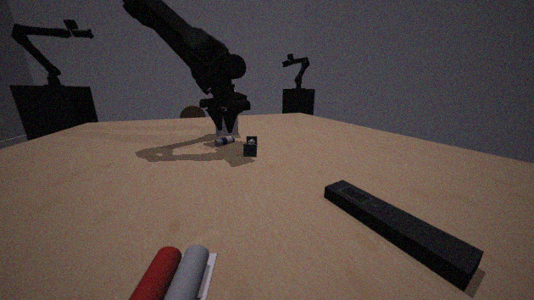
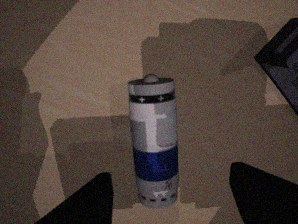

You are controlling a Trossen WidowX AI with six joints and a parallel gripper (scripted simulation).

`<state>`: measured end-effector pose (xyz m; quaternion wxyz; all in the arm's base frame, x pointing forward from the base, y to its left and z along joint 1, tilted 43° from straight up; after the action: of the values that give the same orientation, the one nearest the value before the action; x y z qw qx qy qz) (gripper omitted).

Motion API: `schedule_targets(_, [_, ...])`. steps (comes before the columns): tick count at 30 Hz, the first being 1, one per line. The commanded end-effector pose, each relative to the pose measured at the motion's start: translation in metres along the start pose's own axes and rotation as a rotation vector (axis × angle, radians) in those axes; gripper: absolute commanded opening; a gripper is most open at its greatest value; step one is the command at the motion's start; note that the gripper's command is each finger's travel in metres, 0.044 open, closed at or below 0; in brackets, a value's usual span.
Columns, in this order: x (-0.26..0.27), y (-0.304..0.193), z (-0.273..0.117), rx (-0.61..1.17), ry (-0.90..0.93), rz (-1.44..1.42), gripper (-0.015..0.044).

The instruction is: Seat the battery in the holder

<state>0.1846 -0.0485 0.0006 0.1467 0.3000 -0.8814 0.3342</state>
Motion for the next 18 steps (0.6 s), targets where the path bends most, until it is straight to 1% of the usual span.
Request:
schedule_targets(1, [0.002,0.002,0.007,0.001,0.007,-0.009,0.0239])
schedule_targets(18, [0.003,0.002,0.034,0.002,0.009,-0.008,0.0239])
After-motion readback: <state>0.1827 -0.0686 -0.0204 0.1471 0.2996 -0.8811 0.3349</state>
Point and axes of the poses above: the point midway between the two fingers, 35 mm back from their tips, its own z axis out along the fingers, its own x axis across the jaws, y = z × x, the point moved 4 cm from there along -z, back along the fingers, and after that the axes turned 11 degrees about -z, right-handed, at the moved point
